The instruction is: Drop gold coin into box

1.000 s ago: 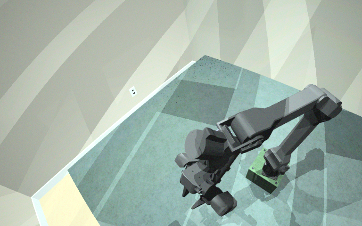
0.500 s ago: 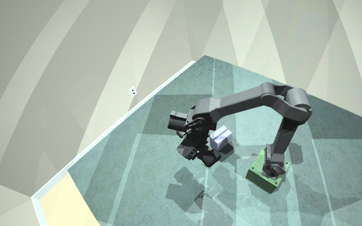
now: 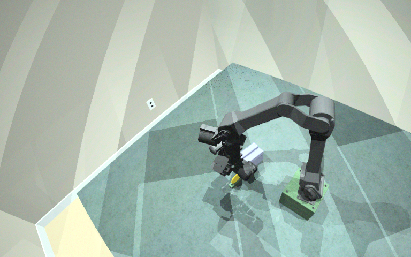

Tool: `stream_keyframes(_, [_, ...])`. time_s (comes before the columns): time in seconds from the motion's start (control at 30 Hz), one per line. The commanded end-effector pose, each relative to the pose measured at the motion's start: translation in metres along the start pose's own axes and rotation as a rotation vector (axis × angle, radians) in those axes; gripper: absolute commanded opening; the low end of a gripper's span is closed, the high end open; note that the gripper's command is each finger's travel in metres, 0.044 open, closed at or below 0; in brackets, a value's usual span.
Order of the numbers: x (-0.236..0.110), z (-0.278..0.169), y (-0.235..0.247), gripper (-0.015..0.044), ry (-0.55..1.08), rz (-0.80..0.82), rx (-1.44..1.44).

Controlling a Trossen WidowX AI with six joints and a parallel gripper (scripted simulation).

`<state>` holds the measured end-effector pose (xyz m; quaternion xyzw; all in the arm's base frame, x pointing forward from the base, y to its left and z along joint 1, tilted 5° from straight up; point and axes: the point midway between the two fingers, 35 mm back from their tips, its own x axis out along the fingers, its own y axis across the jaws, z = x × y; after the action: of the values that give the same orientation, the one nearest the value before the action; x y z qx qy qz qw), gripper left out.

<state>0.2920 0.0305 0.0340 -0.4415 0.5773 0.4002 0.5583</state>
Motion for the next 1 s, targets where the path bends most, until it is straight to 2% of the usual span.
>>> stream_keyframes(0.0, [0.016,-0.004,0.004,0.0161,0.014,0.016,-0.003])
stream_keyframes(0.97, [0.063,-0.006,0.005,0.0161,0.014,0.017,-0.003])
